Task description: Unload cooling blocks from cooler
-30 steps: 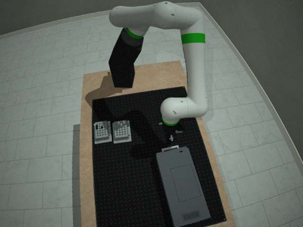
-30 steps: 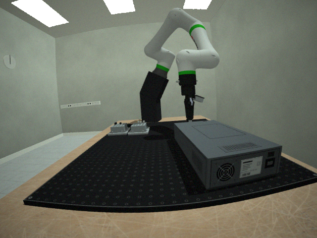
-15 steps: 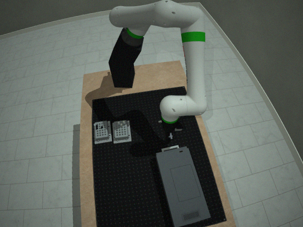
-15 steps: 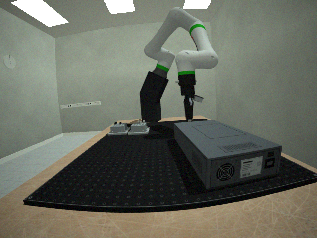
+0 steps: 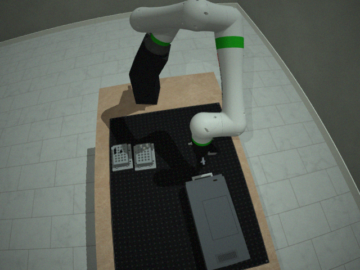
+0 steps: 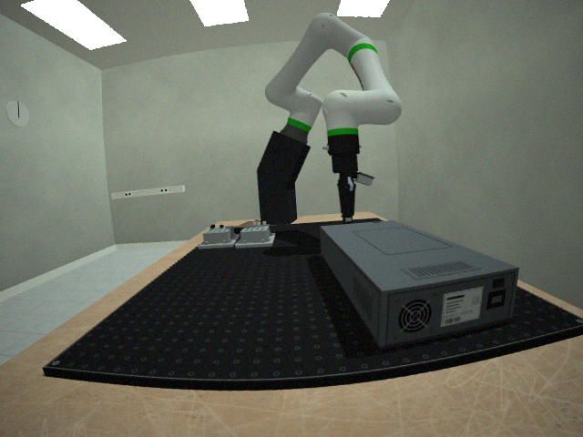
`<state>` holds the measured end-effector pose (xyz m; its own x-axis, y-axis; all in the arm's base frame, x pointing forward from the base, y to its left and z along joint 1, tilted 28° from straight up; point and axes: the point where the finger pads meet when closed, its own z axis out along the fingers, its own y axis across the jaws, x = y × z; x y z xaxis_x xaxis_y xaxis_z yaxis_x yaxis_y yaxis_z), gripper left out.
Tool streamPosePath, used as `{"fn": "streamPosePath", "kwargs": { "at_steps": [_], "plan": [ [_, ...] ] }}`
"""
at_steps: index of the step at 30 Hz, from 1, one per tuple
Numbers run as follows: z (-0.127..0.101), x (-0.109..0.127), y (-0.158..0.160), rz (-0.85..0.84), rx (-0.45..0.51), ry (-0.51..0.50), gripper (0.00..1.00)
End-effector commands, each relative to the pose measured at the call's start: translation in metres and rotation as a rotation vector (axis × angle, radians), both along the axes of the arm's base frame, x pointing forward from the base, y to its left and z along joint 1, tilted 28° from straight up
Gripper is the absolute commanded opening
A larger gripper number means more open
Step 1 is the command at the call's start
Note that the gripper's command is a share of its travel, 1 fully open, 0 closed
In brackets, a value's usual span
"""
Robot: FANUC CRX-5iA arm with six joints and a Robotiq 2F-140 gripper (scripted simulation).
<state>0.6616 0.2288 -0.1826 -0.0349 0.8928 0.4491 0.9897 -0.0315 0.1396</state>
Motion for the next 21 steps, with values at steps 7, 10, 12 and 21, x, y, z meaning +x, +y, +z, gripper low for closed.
{"fn": "streamPosePath", "kwargs": {
  "at_steps": [7, 10, 12, 21],
  "plan": [
    [0.013, -0.001, -0.006, -0.001, 0.000, -0.002, 0.10],
    [0.015, -0.001, -0.008, -0.001, 0.000, -0.002, 0.10],
    [0.016, -0.001, -0.008, -0.001, 0.000, -0.002, 0.10],
    [0.027, -0.003, -0.014, -0.001, 0.000, -0.002, 0.10]
  ]
}}
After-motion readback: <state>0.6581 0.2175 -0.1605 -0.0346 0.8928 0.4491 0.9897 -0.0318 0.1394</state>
